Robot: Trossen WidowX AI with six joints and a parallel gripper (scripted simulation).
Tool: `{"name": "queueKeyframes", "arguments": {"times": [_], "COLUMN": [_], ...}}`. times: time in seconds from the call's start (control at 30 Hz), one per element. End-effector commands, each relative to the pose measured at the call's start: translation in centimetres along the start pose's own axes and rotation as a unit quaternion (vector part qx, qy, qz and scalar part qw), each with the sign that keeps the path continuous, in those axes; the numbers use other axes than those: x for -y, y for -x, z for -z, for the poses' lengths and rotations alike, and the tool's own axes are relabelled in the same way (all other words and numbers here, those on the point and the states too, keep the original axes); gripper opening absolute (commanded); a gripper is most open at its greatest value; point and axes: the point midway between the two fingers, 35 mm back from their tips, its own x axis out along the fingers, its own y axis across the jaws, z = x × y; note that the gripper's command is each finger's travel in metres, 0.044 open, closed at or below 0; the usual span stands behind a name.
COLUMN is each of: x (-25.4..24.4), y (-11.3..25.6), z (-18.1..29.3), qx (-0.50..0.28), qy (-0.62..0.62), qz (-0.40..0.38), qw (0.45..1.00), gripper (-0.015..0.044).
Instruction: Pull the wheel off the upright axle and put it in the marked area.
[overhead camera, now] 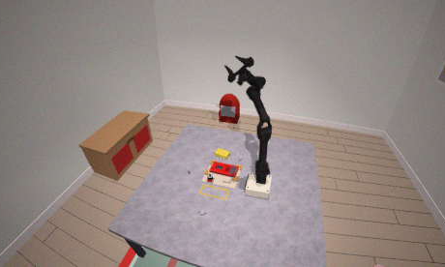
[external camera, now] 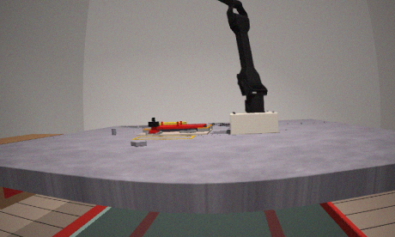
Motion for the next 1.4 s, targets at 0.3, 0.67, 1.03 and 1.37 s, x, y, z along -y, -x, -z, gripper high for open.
{"name": "queueKeyframes", "arguments": {"times": [0.3,0.67,1.03,1.37], "x": [-7.3,-22.4,-37.8,-47.8], "y": [-0.9,-0.7,2.4,8.1], "z": [4.2,6.2,1.1,-7.6], "qx": [-0.083,-0.233,-0.409,-0.571], "qy": [-0.288,-0.64,-0.811,-0.802], "qz": [-0.017,-0.055,-0.083,-0.09], "qw": [0.954,0.73,0.411,0.153], "gripper": [0.03,0.03,0.03,0.03]}}
